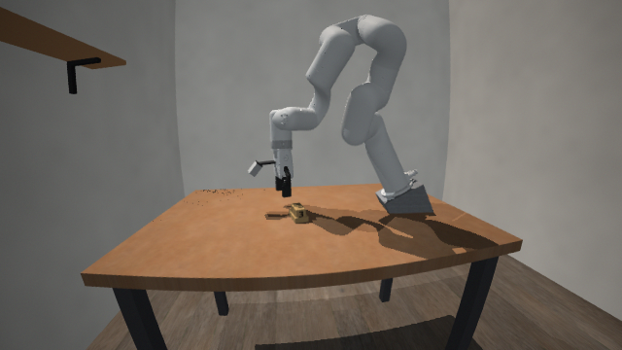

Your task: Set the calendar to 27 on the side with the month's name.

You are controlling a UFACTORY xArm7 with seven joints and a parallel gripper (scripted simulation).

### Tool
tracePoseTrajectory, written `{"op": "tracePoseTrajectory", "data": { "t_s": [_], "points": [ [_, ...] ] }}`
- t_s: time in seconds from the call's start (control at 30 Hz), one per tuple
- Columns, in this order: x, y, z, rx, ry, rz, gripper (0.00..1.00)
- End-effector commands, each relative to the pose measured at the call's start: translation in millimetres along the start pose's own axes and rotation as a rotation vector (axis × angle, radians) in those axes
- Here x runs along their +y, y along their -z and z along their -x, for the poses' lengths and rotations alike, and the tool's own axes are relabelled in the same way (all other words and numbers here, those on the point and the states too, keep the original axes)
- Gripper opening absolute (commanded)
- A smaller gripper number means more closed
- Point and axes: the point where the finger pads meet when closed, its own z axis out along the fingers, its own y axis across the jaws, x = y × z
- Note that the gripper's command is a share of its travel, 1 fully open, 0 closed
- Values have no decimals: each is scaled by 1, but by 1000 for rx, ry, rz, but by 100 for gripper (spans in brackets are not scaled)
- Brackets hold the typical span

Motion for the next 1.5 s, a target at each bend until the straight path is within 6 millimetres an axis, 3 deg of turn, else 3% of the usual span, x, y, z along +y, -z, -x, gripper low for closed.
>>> {"op": "tracePoseTrajectory", "data": {
  "t_s": [0.0,0.27,0.37,0.57,0.77,0.9,1.13,1.27,1.47],
  "points": [
    [2,2,4,3,-17,3,100],
    [4,2,13,4,-270,2,100],
    [10,2,31,4,-270,2,100],
    [10,2,32,4,-297,2,100],
    [11,2,36,4,-504,2,100],
    [18,2,60,4,-531,2,100],
    [19,2,61,4,-588,2,100],
    [20,2,65,4,-764,1,100],
    [27,2,89,4,-793,1,100]
  ]
}}
